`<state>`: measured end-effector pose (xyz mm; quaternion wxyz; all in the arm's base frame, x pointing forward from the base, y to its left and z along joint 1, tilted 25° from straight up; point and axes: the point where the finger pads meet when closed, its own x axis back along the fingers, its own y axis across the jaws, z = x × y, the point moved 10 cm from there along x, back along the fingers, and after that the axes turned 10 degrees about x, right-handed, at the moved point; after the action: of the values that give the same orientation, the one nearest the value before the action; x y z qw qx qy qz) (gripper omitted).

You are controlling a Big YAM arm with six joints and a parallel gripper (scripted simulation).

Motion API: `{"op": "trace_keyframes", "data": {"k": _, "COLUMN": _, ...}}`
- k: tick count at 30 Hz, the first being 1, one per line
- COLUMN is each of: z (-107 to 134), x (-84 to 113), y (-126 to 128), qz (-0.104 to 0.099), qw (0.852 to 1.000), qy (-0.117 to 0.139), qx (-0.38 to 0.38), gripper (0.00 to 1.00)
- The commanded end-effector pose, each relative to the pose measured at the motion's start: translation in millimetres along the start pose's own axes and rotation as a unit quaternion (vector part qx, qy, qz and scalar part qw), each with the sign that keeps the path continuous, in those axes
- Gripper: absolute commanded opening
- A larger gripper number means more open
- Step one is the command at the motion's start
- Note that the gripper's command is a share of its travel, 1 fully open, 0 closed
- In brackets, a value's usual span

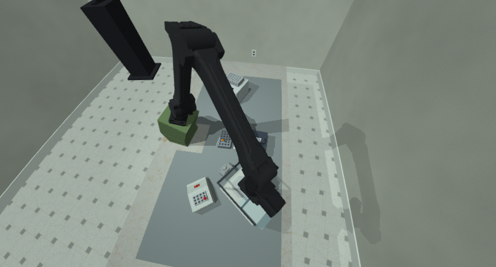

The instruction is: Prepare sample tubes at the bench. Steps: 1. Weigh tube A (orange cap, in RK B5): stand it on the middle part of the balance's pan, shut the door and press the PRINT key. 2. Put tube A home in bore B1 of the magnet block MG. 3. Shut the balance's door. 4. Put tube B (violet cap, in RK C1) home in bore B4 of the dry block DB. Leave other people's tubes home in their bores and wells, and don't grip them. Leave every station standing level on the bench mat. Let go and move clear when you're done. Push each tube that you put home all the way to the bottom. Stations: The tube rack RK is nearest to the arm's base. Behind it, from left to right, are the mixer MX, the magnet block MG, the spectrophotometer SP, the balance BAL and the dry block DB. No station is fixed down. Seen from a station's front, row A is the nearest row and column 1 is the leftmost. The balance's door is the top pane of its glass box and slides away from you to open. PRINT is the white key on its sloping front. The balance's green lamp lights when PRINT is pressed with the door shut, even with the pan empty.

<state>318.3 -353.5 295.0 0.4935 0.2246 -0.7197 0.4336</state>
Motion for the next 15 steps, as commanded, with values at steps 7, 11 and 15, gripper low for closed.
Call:
{"op": "trace_keyframes", "data": {"k": 7, "z": 4.1, "x": 48.1, "y": -14.7, "qz": 0.035, "qw": 0.999, "qy": 0.010, "qx": 0.006, "gripper": 0.30}}
{"op": "trace_keyframes", "data": {"k": 11, "z": 4.0, "x": 51.6, "y": -14.5, "qz": 0.035, "qw": 0.999, "qy": 0.010, "qx": 0.006, "gripper": 0.30}}
{"op": "trace_keyframes", "data": {"k": 15, "z": 3.8, "x": 58.5, "y": -14.2, "qz": 0.035, "qw": 0.999, "qy": 0.010, "qx": 0.006, "gripper": 0.30}}
